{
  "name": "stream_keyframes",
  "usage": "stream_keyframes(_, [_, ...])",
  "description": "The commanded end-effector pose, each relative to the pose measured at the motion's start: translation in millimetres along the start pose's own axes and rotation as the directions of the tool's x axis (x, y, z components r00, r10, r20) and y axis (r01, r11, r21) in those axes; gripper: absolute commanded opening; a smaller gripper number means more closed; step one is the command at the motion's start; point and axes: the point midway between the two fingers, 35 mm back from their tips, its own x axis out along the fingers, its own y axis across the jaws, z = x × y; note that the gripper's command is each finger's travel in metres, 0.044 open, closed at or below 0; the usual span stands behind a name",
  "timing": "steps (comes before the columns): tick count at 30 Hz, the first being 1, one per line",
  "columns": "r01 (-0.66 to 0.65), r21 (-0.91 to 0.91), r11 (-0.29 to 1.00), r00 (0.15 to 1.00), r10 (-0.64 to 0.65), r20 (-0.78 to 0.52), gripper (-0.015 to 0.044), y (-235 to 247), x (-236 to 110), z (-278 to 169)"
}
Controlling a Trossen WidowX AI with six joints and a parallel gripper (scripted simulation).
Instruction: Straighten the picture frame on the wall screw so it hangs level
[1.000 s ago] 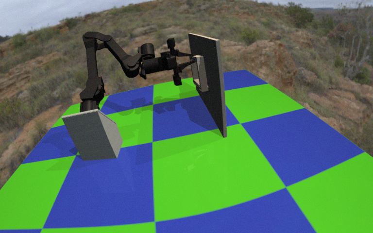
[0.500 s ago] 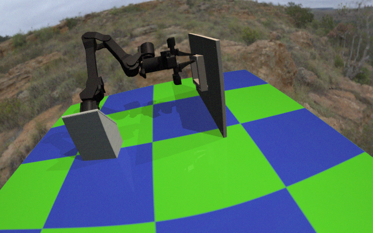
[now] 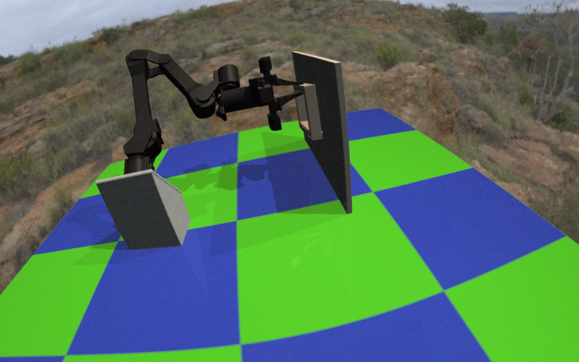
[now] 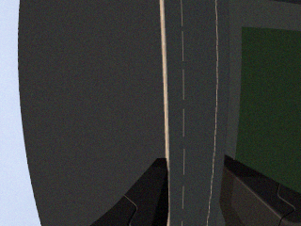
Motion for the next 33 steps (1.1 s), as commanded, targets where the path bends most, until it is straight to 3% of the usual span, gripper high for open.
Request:
stream_keyframes(1, [-0.011, 0.006, 1.000, 1.000, 0.011, 0.004, 0.0000, 2.1, 0.3, 0.9])
stream_keyframes(33, [-0.011, 0.005, 1.000, 1.000, 0.011, 0.004, 0.0000, 2.7, 0.3, 4.2])
